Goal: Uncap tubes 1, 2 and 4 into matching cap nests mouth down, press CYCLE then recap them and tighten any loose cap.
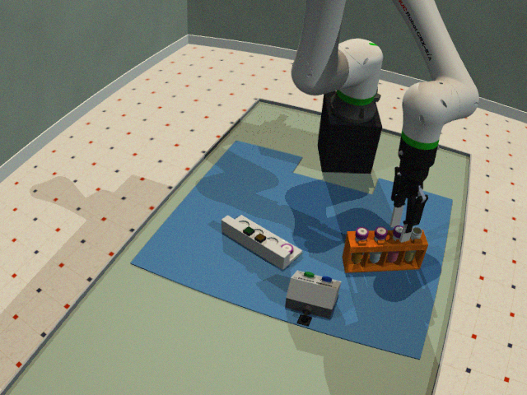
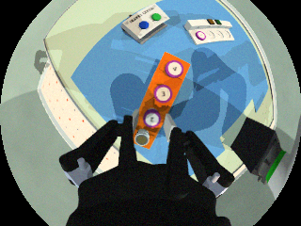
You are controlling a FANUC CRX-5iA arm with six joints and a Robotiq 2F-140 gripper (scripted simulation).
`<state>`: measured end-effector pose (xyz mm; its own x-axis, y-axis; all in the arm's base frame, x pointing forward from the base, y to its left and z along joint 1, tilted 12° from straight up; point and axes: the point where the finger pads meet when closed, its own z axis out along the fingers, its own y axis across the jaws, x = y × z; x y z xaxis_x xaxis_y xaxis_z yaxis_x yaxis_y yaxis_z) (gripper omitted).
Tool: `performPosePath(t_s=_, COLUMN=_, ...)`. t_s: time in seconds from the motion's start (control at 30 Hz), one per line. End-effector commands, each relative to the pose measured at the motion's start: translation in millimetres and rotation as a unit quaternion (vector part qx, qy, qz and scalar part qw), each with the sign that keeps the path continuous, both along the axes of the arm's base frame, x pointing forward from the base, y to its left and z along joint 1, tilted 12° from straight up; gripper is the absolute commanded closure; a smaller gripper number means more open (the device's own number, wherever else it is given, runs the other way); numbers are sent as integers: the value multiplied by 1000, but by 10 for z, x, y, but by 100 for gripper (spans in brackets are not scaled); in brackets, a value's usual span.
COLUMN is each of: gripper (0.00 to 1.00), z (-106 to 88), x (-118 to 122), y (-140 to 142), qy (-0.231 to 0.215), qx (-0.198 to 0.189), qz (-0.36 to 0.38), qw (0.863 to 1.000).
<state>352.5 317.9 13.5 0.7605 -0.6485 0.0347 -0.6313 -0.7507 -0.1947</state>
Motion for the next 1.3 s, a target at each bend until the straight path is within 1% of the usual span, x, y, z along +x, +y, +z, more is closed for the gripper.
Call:
performPosePath(t_s=0.0, gripper=65, z=1, x=1, y=-1, qy=4, qx=13, qz=-116, qw=993)
performPosePath(t_s=0.07, gripper=65, z=1, x=1, y=-1, qy=4, qx=13, qz=-116, qw=993)
performPosePath(t_s=0.17, gripper=65, z=1, x=1, y=-1, qy=19, qx=32, qz=-231, qw=972)
performPosePath(t_s=0.2, gripper=65, z=1, x=1, y=-1, qy=19, qx=33, qz=-237, qw=971)
performPosePath(t_s=0.23, gripper=65, z=1, x=1, y=-1, qy=24, qx=38, qz=-267, qw=963)
performPosePath(t_s=0.27, gripper=65, z=1, x=1, y=0, qy=24, qx=40, qz=-276, qw=960)
performPosePath(t_s=0.3, gripper=65, z=1, x=1, y=0, qy=29, qx=45, qz=-308, qw=950)
performPosePath(t_s=0.33, gripper=65, z=1, x=1, y=0, qy=29, qx=46, qz=-315, qw=948)
performPosePath(t_s=0.37, gripper=65, z=1, x=1, y=1, qy=34, qx=52, qz=-350, qw=935)
performPosePath(t_s=0.4, gripper=65, z=1, x=1, y=1, qy=36, qx=56, qz=-370, qw=926)
performPosePath(t_s=0.43, gripper=65, z=1, x=1, y=1, qy=36, qx=56, qz=-375, qw=925)
performPosePath(t_s=0.73, gripper=65, z=1, x=2, y=-2, qy=36, qx=56, qz=-375, qw=925)
performPosePath(t_s=0.77, gripper=100, z=1, x=2, y=-2, qy=36, qx=56, qz=-375, qw=925)
performPosePath(t_s=1.23, gripper=100, z=1, x=2, y=-2, qy=36, qx=56, qz=-375, qw=925)
performPosePath(t_s=1.27, gripper=100, z=1, x=2, y=-2, qy=33, qx=52, qz=-352, qw=934)
